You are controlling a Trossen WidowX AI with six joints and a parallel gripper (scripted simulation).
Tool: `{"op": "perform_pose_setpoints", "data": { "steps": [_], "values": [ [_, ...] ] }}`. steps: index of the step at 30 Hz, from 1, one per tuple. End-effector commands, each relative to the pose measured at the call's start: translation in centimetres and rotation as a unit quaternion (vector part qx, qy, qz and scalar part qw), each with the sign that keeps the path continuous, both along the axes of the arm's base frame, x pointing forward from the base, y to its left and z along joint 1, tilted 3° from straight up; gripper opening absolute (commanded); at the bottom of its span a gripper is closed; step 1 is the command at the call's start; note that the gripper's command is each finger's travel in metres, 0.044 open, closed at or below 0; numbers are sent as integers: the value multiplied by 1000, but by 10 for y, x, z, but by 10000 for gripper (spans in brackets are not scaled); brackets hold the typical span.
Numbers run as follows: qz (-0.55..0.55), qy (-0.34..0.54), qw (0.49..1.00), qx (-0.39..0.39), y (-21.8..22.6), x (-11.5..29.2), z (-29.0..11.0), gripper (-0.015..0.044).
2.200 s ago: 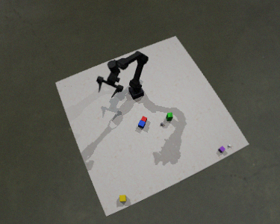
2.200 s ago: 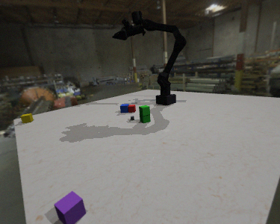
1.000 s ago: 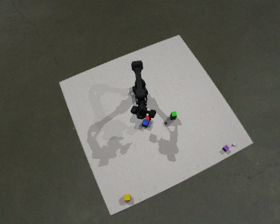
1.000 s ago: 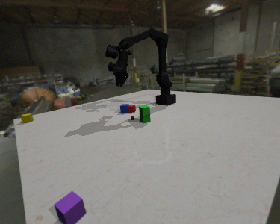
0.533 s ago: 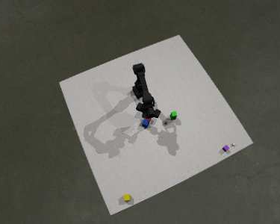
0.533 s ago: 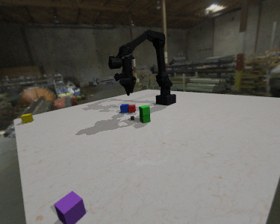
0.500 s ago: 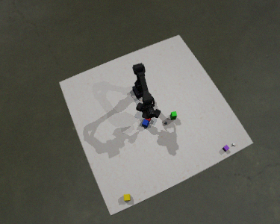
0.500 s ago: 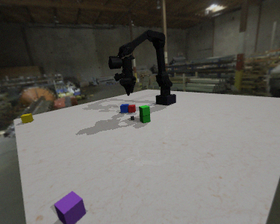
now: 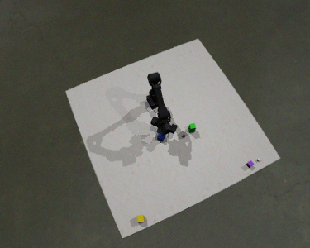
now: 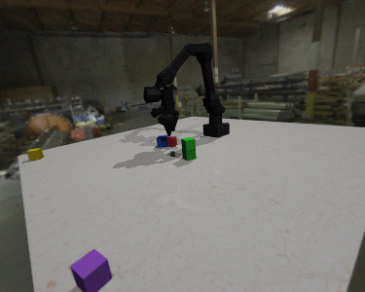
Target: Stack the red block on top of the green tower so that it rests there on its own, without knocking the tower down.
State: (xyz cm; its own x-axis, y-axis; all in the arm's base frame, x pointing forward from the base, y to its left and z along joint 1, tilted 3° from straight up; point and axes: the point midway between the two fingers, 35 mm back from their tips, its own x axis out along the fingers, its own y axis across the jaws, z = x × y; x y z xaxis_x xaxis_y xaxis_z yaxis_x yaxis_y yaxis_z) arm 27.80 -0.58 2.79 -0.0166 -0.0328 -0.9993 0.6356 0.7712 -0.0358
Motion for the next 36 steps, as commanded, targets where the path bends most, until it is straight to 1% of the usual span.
{"op": "perform_pose_setpoints", "data": {
  "steps": [1, 29, 36],
  "values": [
    [1, 1, 1000, -1, -1, 0, -5, 440],
    [1, 1, 1000, -2, -3, -1, -48, 440],
    [1, 1, 1000, -2, -3, -1, -50, 440]
  ]
}}
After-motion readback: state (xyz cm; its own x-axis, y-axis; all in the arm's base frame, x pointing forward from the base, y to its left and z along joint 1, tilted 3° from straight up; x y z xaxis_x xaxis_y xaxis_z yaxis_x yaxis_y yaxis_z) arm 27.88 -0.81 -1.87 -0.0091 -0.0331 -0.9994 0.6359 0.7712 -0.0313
